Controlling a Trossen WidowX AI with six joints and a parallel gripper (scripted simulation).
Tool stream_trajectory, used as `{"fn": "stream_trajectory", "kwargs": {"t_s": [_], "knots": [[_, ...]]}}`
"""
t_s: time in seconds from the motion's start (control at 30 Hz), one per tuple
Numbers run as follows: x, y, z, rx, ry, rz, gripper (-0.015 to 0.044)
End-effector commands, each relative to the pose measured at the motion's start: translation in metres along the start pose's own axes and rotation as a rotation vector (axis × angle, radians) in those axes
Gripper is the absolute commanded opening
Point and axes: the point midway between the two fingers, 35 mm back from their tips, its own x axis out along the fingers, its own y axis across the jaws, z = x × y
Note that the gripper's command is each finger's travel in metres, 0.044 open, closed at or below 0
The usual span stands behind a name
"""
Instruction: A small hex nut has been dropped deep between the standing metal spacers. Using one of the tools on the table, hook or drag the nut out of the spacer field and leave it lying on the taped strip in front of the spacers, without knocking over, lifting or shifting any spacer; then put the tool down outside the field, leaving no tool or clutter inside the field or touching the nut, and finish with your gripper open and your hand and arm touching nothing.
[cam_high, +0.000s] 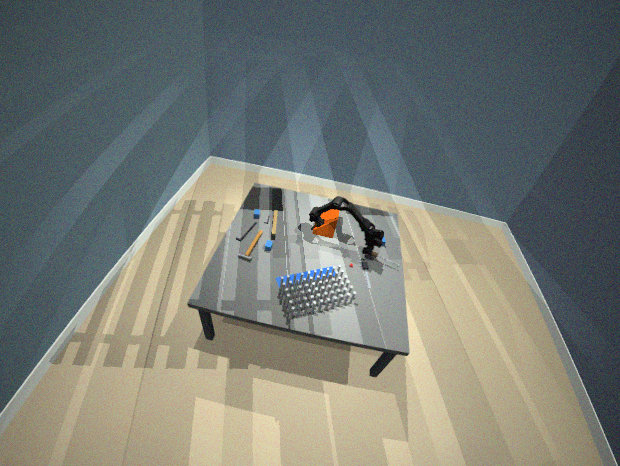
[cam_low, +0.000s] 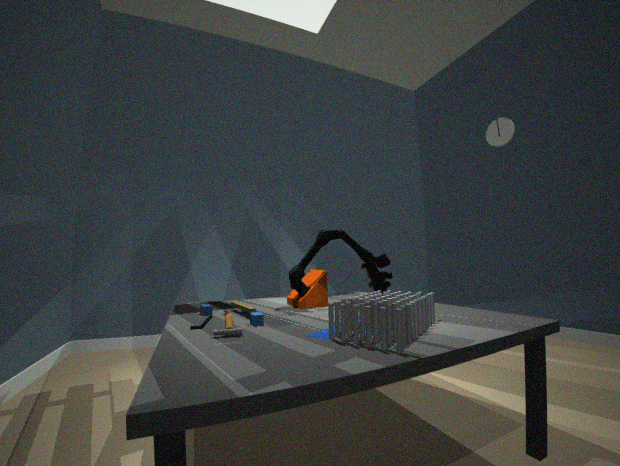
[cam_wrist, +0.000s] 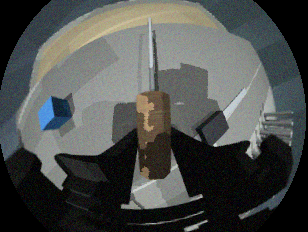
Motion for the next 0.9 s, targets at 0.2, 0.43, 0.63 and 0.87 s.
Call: {"fn": "stream_trajectory", "kwargs": {"t_s": [0.2,0.43,0.63,0.87], "knots": [[0.009,-0.001,-0.007,-0.002,0.001,-0.005,0.0],[0.014,-0.001,-0.011,-0.002,0.001,-0.005,0.0],[0.013,0.0,-0.01,0.0,0.001,0.0,0.0079],[0.013,0.0,-0.01,0.0,0.001,0.0,0.0263]]}}
